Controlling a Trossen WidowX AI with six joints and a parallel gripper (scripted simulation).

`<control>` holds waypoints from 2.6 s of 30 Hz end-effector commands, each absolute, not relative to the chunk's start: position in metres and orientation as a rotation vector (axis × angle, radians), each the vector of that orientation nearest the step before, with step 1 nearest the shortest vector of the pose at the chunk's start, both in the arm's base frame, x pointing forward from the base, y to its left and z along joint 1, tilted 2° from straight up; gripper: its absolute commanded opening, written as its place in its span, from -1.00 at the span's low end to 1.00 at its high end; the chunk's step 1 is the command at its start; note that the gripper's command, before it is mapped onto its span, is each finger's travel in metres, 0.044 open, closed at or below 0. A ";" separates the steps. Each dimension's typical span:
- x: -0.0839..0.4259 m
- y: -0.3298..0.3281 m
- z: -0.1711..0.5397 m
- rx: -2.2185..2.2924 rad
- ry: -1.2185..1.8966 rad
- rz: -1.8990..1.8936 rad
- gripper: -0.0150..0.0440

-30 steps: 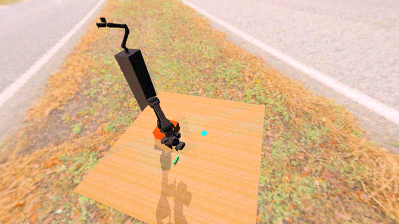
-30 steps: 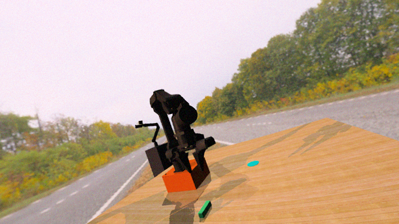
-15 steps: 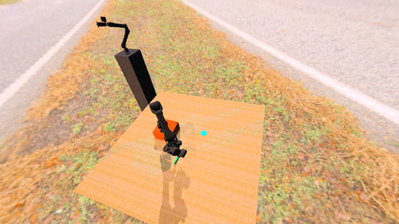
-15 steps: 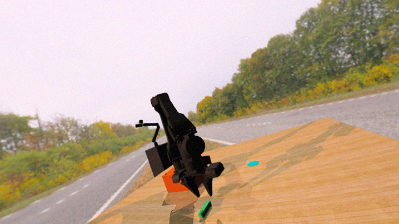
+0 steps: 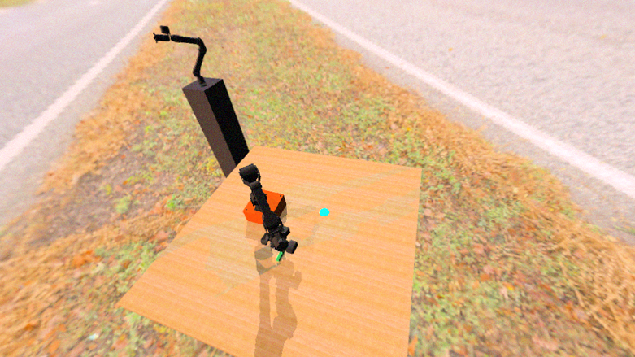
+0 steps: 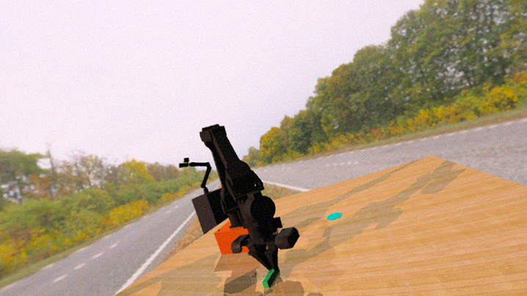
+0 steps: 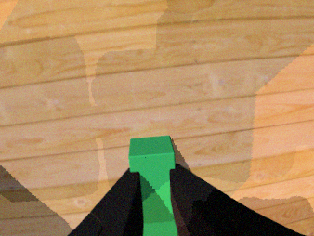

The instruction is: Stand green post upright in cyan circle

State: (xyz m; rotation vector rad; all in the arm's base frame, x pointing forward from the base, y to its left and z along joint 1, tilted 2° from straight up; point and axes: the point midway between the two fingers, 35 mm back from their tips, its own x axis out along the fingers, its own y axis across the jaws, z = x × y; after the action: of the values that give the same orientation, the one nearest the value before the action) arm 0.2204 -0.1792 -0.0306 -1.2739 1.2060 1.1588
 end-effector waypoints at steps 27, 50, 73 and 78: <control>0.222 -0.179 0.046 -1.273 1.202 1.163 -0.42; 0.230 -0.161 0.088 -1.255 1.208 1.147 -0.42; 0.273 -0.114 0.093 -1.199 1.224 1.099 -0.42; 0.280 -0.102 0.094 -1.187 1.228 1.089 -0.42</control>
State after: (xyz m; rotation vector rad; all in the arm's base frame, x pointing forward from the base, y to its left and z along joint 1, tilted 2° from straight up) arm 0.2763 -0.1080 0.0952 -1.1991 1.2204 1.0899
